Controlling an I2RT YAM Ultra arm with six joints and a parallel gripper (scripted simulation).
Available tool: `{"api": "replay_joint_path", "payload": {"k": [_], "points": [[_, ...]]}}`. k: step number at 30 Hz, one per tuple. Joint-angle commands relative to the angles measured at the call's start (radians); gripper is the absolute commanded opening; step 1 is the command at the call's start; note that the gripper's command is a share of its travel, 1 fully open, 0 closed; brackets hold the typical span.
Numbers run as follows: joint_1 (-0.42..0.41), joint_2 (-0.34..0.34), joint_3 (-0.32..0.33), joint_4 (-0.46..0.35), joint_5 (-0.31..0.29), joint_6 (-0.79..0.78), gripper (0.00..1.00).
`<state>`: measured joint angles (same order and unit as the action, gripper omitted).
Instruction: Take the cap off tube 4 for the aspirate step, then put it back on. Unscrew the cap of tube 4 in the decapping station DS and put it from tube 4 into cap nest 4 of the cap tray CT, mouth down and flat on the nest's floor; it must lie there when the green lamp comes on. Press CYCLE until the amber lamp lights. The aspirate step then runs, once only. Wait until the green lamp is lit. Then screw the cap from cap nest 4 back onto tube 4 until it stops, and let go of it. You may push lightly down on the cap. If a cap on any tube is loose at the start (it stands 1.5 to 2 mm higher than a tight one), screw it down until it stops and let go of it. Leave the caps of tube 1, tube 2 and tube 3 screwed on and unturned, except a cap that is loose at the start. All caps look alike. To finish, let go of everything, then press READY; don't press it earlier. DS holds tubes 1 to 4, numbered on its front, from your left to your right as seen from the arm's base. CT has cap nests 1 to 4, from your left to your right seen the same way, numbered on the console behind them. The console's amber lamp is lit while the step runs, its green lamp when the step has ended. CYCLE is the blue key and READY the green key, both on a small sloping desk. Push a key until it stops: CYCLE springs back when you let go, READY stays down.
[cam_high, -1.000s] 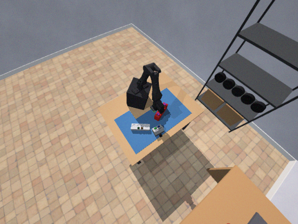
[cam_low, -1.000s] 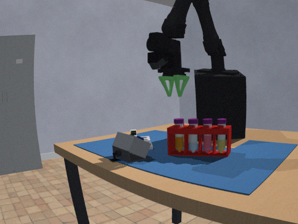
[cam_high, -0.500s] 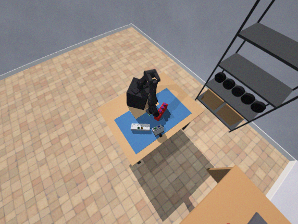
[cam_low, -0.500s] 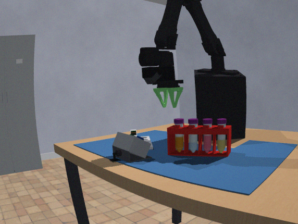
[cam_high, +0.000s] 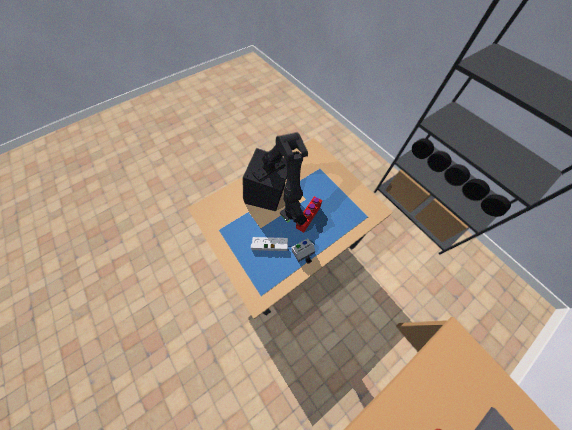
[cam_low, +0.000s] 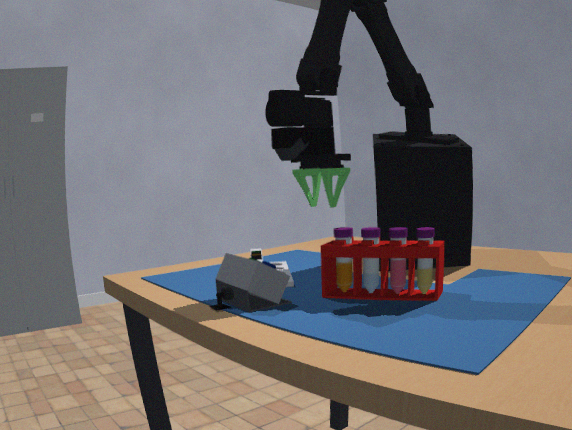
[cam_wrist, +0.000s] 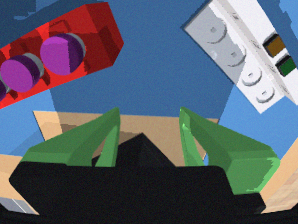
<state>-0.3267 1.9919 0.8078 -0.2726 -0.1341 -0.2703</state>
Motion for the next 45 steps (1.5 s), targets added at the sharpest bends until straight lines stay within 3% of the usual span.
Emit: {"api": "replay_joint_path", "payload": {"k": [1, 3, 4, 5, 6, 11, 13, 15, 24, 28, 30, 35, 42, 45], "points": [[0.054, -0.008, 0.014, -0.004, 0.002, 0.208, 0.49], [0.109, -0.007, 0.032, -0.014, 0.009, 0.429, 0.49], [0.109, -0.007, 0.032, -0.014, 0.009, 0.429, 0.49], [0.136, -0.006, 0.042, -0.019, 0.013, 0.540, 0.49], [0.136, -0.006, 0.042, -0.019, 0.013, 0.540, 0.49], [0.215, 0.001, 0.078, -0.039, 0.024, 0.857, 0.49], [0.215, 0.001, 0.078, -0.039, 0.024, 0.857, 0.49], [0.264, 0.009, 0.108, -0.054, 0.031, 1.066, 0.49], [0.268, 0.011, 0.111, -0.057, 0.031, 1.421, 0.49], [0.268, 0.010, 0.110, -0.056, 0.031, 1.671, 0.49], [0.268, 0.010, 0.110, -0.056, 0.031, 1.671, 0.49], [0.266, 0.008, 0.105, -0.053, 0.031, 1.983, 0.49], [0.266, 0.007, 0.103, -0.053, 0.031, 1.997, 0.49], [0.268, 0.039, 0.102, -0.020, 0.032, 2.000, 0.49]]}}
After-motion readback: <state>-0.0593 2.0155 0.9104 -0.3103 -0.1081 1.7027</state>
